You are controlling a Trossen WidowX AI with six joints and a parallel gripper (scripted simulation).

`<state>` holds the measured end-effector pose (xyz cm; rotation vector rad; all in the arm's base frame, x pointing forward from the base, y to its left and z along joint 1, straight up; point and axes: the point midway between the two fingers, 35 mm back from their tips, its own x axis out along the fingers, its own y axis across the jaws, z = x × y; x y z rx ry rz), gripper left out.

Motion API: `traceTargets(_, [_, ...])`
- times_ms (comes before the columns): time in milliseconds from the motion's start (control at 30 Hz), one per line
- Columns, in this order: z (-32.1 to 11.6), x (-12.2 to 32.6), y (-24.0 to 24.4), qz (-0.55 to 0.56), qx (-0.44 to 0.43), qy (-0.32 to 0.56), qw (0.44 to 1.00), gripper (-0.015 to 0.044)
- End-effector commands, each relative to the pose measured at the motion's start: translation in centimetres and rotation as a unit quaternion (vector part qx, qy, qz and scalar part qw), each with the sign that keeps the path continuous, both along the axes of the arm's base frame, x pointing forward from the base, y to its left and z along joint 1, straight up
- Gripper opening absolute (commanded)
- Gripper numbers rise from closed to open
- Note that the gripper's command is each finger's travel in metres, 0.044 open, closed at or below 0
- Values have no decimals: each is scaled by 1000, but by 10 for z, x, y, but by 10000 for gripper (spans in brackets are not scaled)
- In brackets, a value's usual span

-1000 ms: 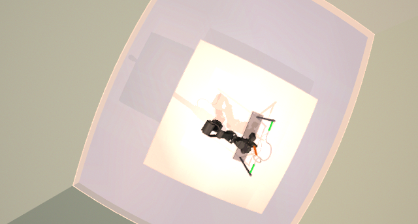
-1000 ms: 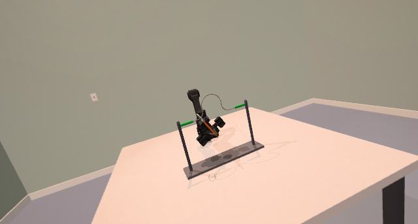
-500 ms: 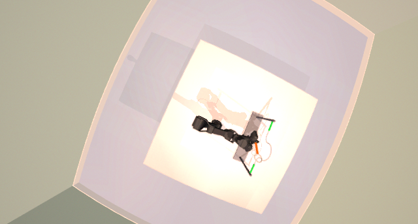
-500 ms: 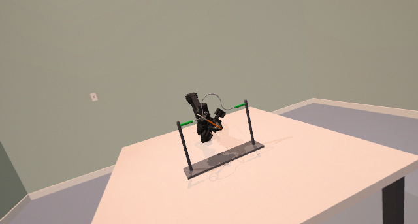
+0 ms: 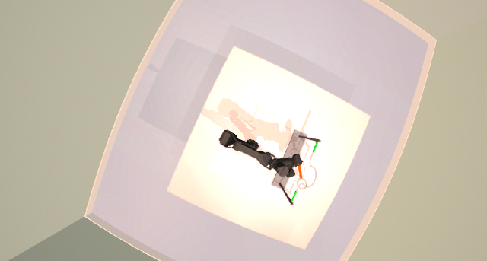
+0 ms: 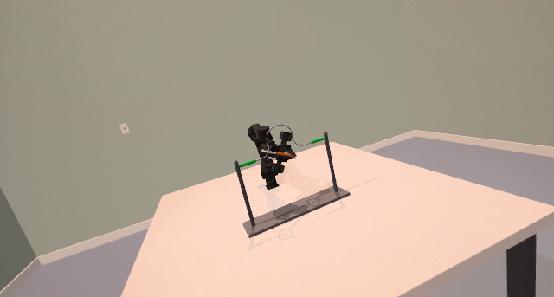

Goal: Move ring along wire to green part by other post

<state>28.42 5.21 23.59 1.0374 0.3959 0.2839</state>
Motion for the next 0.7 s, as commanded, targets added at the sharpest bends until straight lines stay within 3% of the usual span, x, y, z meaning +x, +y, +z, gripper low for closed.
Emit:
traceTargets(0, [19, -11, 4, 34, 52, 21, 998, -150])
traceTargets(667, [70, -23, 8, 83, 199, 47, 975, -150])
